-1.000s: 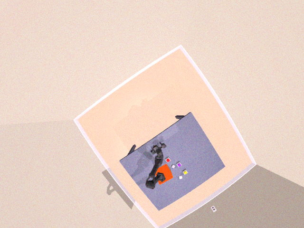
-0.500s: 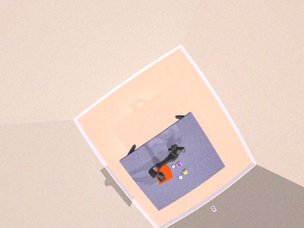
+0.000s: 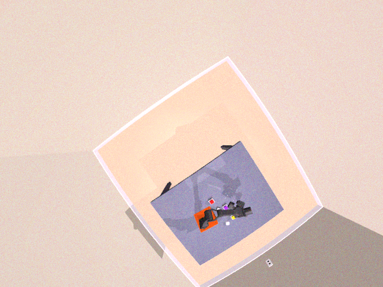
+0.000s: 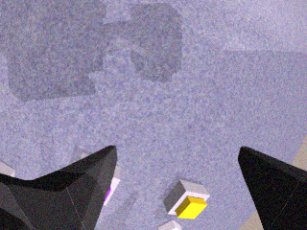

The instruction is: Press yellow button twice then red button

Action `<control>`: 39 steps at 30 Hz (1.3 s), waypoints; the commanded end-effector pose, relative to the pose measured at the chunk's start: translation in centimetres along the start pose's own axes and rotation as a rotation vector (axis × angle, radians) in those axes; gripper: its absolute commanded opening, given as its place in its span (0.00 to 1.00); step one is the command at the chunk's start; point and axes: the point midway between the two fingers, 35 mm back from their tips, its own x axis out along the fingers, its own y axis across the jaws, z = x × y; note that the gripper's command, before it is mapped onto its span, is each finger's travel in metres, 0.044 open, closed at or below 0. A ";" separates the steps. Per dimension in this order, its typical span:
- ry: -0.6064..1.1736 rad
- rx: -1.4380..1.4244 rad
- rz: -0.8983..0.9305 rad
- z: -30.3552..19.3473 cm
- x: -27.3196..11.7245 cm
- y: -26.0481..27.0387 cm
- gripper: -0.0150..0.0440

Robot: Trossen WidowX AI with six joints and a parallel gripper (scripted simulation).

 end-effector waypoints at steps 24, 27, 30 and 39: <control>0.067 0.500 0.251 -13.4 3.3 -5.3 0.44; 0.067 0.500 0.251 -13.4 3.3 -5.3 0.31; 0.067 0.500 0.251 -13.4 3.3 -5.3 0.29; 0.067 0.500 0.251 -13.4 3.7 -5.2 0.29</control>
